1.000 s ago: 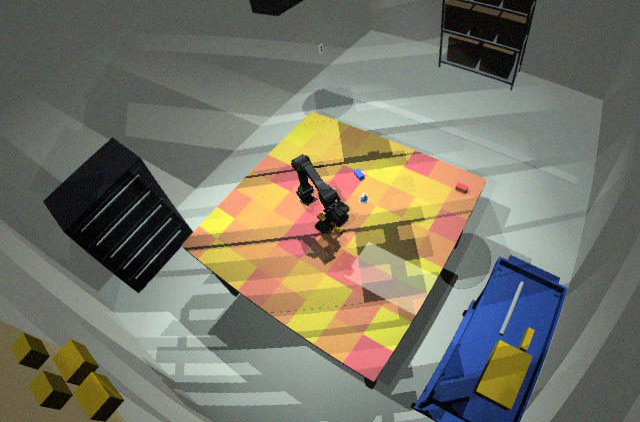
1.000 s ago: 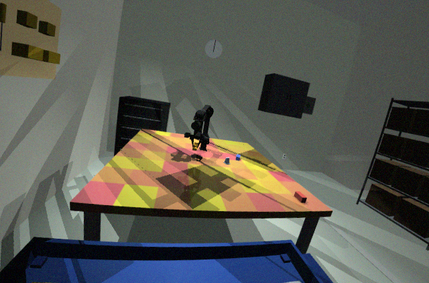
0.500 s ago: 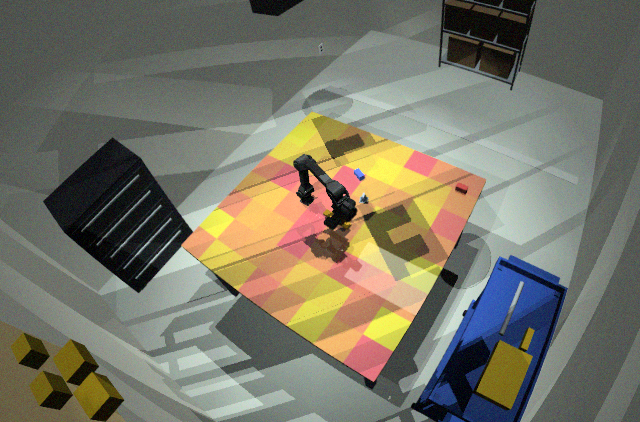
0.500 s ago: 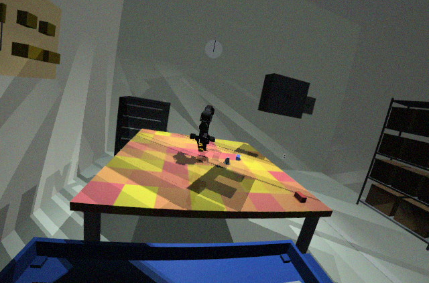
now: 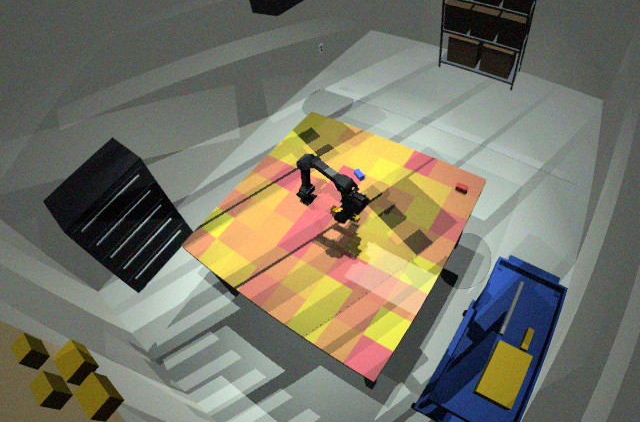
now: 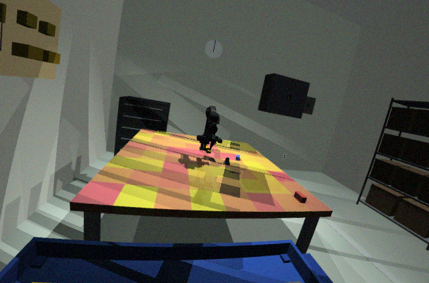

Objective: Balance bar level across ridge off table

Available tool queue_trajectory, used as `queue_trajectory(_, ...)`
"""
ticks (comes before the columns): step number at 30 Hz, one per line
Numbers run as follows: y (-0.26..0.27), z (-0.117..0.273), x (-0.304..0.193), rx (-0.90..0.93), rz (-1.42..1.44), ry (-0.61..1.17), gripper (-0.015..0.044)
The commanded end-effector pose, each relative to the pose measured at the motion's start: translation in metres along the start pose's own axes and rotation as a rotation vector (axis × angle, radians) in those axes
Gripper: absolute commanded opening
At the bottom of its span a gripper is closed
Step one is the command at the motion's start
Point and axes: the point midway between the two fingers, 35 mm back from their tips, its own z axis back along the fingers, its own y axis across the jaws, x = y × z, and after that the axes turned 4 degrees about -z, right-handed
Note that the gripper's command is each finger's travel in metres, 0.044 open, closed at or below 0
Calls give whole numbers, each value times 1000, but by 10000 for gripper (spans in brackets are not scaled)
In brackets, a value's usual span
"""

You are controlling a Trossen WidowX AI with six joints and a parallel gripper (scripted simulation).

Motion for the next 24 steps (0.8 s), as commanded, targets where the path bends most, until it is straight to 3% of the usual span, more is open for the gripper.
queue_trajectory(1,14,2,4,-4,28,-5,0)
queue_trajectory(24,101,3,7,2,193,-5,0)
